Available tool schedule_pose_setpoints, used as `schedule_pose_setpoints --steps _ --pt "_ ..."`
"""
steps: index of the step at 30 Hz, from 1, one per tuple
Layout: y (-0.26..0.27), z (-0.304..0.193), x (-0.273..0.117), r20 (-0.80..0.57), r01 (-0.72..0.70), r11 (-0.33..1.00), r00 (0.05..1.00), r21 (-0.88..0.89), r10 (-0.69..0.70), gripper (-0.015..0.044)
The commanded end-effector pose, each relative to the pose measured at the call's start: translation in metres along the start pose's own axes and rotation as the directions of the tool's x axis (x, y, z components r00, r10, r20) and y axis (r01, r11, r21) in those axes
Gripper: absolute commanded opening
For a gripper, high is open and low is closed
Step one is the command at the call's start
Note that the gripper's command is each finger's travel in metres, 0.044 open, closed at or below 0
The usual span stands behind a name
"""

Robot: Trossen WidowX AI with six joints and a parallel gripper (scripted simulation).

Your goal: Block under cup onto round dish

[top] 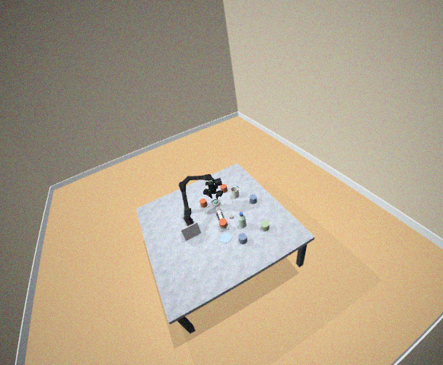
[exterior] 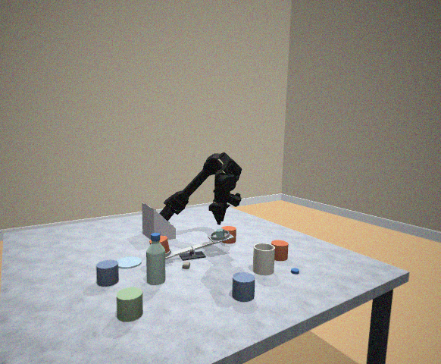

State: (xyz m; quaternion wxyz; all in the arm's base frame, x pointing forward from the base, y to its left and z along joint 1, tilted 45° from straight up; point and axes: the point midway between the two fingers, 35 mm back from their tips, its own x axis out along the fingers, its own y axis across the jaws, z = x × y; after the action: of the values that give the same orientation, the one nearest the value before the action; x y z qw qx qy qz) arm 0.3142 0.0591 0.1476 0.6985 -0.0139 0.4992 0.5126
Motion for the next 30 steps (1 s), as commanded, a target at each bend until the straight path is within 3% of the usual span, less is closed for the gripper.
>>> schedule_pose_setpoints --steps 1,30 --pt "-0.001 -0.001 0.011 -0.001 -0.009 1.000 1.000 0.013 0.009 0.0260" --pt "-0.001 0.000 0.051 0.000 -0.010 1.000 1.000 0.012 0.010 0.0260"
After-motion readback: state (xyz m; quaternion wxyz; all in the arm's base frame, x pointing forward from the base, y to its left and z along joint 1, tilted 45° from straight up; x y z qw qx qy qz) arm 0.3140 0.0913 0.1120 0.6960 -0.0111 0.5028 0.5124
